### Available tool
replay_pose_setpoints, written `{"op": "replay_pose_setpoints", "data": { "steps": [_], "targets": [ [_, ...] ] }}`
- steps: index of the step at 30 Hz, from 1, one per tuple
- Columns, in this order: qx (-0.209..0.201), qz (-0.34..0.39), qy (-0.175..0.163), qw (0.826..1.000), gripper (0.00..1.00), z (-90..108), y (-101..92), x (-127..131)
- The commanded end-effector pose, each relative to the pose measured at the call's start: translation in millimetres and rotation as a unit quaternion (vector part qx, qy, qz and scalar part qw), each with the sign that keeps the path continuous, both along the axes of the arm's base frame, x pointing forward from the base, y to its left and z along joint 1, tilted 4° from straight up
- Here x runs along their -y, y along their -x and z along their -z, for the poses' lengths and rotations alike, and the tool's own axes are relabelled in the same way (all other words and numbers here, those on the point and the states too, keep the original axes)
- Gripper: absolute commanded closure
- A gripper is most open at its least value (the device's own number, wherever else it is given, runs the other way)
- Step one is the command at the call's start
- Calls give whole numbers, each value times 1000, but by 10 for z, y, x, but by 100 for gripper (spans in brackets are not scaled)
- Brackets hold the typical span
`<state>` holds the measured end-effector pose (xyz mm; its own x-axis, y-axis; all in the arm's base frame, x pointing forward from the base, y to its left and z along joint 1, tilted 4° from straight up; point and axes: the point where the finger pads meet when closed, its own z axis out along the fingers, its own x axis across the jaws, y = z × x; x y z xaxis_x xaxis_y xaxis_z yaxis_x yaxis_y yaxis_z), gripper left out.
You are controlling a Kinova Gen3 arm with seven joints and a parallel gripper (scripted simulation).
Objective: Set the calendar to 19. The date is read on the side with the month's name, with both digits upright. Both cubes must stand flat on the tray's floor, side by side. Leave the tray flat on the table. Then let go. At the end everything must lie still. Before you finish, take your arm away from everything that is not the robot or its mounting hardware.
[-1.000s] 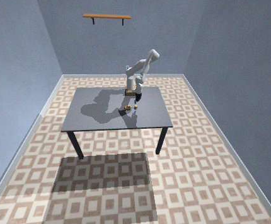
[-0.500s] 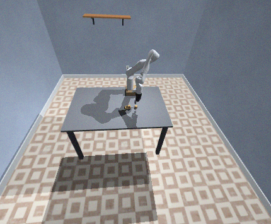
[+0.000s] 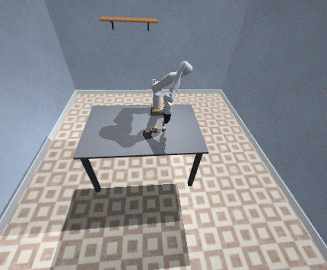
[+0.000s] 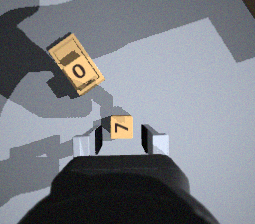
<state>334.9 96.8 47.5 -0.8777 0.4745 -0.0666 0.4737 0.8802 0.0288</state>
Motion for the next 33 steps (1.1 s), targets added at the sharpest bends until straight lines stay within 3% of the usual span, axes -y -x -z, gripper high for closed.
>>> {"op": "replay_pose_setpoints", "data": {
  "steps": [1, 33],
  "targets": [
    [-1, 3, 2, 1000, 13, 42, 1, 27],
    [-1, 3, 2, 1000, 13, 346, -25, 22]
  ]
}}
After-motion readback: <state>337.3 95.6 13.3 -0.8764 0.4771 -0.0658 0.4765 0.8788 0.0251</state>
